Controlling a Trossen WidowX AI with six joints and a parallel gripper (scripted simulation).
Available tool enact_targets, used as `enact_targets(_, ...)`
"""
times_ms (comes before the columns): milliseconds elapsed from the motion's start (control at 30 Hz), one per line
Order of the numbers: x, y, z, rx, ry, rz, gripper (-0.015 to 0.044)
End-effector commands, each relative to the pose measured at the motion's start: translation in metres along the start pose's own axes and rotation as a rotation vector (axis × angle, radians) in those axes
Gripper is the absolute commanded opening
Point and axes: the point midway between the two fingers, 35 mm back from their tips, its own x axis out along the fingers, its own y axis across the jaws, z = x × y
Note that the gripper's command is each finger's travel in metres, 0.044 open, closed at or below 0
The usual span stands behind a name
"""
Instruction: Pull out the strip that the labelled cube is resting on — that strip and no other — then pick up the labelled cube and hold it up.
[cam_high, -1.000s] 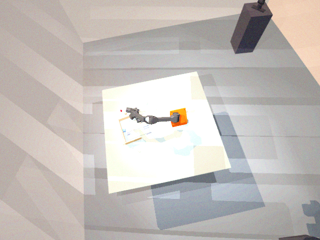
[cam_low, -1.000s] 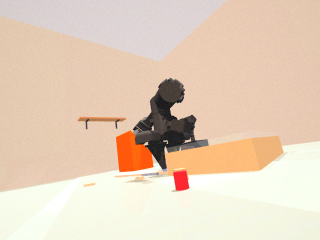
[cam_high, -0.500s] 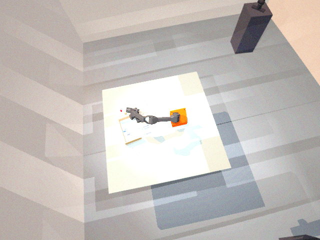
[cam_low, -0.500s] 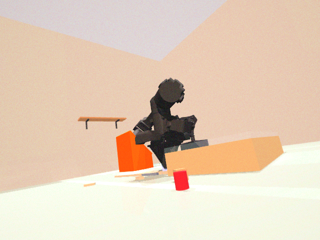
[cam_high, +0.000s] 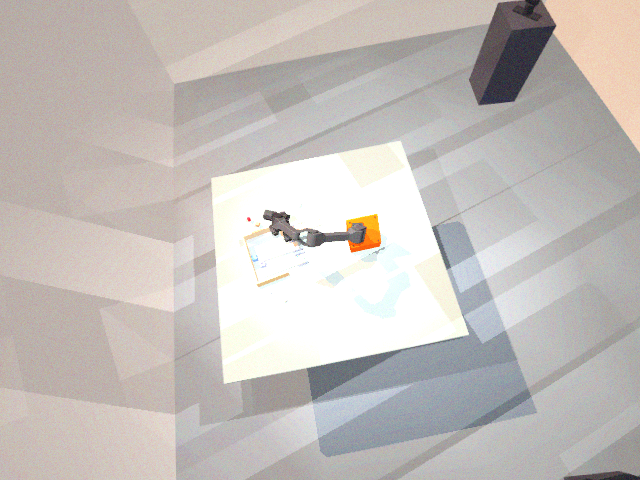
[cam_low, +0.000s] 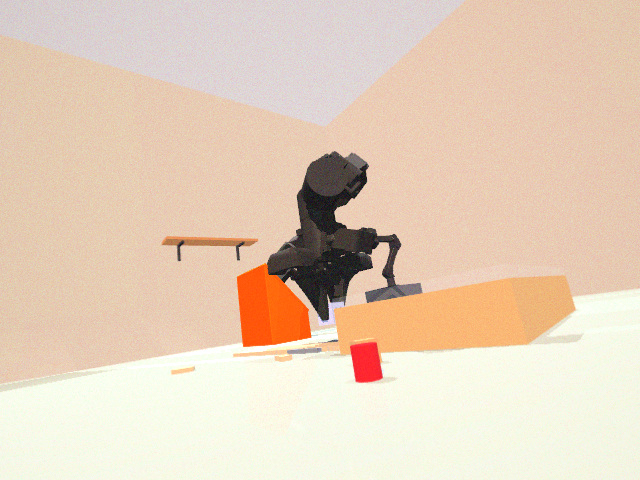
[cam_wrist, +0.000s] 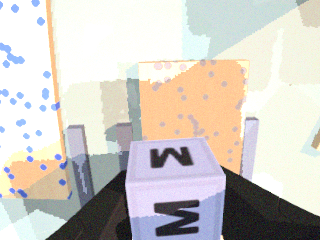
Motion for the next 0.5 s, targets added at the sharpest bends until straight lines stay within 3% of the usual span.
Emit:
enact_targets(0,-0.009,0.006,-0.014,0.000,0.002,-0.001,0.0000)
enact_targets(467,-0.016,0.020,-0.042,0.002,0.003,0.000,0.0000)
